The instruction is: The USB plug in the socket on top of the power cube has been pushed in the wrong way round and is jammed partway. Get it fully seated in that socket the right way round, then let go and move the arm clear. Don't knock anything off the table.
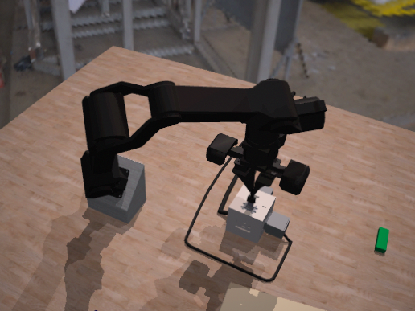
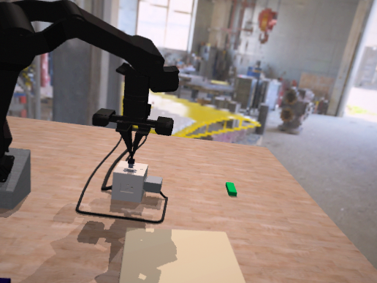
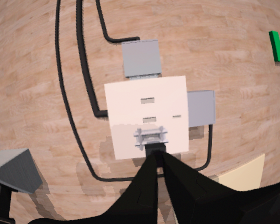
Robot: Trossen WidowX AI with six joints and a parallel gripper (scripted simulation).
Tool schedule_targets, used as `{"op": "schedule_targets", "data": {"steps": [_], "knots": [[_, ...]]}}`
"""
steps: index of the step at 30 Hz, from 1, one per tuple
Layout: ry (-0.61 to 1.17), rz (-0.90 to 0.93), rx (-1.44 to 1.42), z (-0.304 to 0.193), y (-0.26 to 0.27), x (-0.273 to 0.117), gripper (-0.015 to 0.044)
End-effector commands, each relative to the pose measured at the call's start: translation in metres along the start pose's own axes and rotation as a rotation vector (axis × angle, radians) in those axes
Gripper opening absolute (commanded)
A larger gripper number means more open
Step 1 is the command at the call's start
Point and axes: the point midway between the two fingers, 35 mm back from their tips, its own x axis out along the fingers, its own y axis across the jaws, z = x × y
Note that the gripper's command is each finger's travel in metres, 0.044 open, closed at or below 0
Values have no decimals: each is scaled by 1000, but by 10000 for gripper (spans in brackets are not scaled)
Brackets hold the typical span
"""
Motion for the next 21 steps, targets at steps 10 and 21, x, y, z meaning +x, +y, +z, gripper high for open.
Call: {"op": "schedule_targets", "data": {"steps": [10,21], "knots": [[-14,2,-3,1,1,2,0],[-14,2,-3,1,1,3,0]]}}
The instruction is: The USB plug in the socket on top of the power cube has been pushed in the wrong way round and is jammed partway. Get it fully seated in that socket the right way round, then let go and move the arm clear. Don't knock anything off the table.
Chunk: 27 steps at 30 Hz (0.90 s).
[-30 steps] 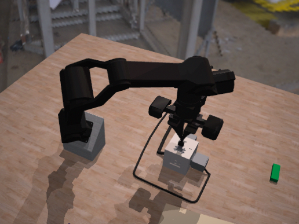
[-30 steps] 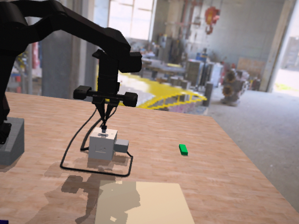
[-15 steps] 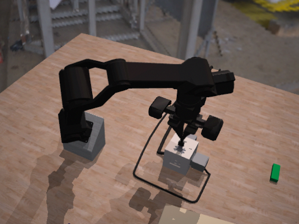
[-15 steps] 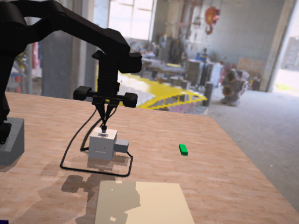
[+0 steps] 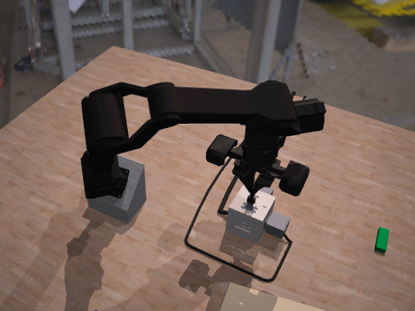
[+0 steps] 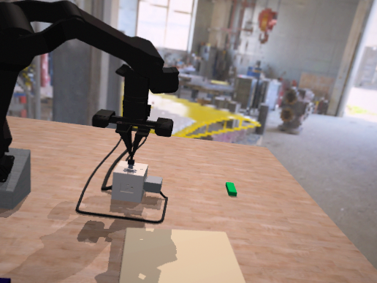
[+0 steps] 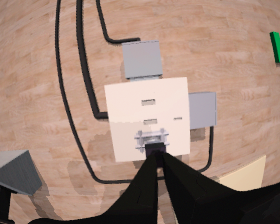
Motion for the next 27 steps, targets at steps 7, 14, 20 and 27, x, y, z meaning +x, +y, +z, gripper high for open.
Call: {"op": "schedule_targets", "data": {"steps": [7,14,20,27], "knots": [[-4,1,-2,0,0,1,0],[-4,1,-2,0,0,2,0],[-4,1,-2,0,0,3,0],[-4,1,-2,0,0,4,0]]}}
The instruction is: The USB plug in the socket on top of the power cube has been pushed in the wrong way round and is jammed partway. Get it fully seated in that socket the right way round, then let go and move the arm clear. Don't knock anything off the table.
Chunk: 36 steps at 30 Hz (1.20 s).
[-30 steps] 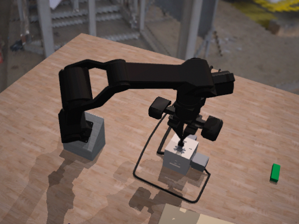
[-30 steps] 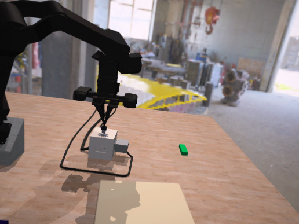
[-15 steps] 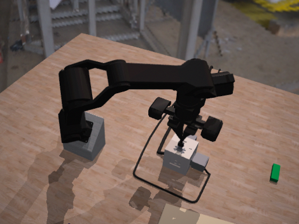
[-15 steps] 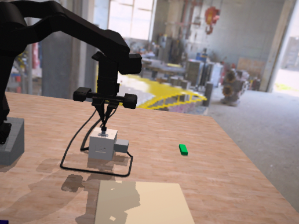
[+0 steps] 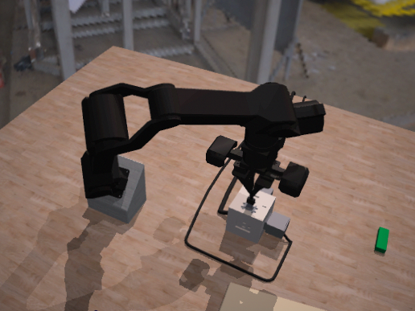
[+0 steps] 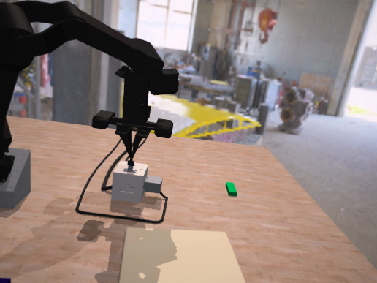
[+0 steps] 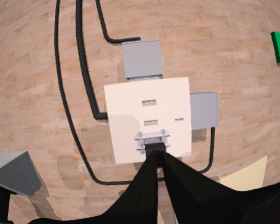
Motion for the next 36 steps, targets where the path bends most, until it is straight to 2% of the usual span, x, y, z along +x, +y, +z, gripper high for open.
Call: {"op": "schedule_targets", "data": {"steps": [1,36], "knots": [[-3,0,-2,0,0,1,0],[-3,0,-2,0,0,5,0]]}}
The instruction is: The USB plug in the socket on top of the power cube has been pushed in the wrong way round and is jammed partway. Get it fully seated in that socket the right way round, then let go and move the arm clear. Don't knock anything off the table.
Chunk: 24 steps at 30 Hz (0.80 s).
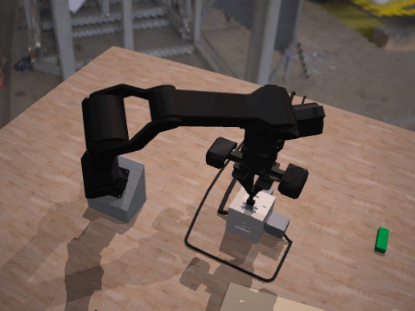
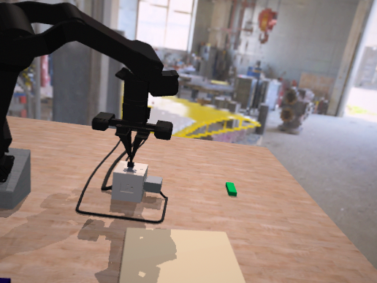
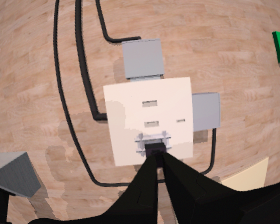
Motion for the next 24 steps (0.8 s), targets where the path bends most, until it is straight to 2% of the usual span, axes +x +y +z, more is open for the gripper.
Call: {"op": "schedule_targets", "data": {"steps": [1,24], "knots": [[-1,-1,-3,0,0,1,0],[-1,-1,-3,0,0,4,0]]}}
